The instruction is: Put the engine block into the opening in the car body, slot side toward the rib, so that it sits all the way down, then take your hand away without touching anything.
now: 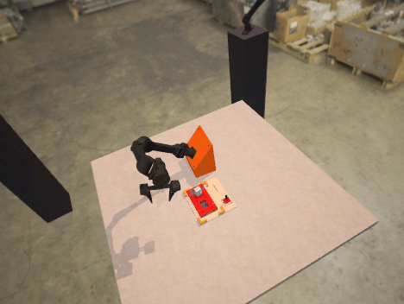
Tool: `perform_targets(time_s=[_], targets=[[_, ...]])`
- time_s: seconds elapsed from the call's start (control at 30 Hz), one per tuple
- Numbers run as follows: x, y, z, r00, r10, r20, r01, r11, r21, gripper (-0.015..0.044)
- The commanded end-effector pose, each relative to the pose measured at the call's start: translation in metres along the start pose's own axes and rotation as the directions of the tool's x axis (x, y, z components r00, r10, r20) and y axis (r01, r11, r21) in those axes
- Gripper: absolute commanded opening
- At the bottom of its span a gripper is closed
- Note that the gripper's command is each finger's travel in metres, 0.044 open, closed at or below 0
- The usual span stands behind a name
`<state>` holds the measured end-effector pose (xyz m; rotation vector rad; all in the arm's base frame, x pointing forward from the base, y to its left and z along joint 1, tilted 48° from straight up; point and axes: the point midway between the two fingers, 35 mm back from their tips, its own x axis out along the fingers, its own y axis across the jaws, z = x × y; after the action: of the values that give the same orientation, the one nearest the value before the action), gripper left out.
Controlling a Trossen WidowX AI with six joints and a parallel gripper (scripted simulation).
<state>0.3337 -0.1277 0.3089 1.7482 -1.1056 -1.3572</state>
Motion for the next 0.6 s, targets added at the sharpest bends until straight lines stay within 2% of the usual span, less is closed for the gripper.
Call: perform_targets(time_s=[0.0, 0.07, 0.27, 0.57], targets=[[0.000, 0.000, 0.000, 1.000, 0.000, 0.000, 0.000, 1.000, 0.000, 0.0426], [0.001, -0.011, 0.002, 1.000, -0.017, 0.005, 0.017, 1.000, -0.013, 0.0440], [0.007, -0.102, 0.033, 0.985, -0.151, 0.079, 0.160, 0.980, -0.118, 0.0440], [0.011, -0.206, 0.130, 0.926, -0.252, 0.281, 0.321, 0.917, -0.238, 0.0440]])
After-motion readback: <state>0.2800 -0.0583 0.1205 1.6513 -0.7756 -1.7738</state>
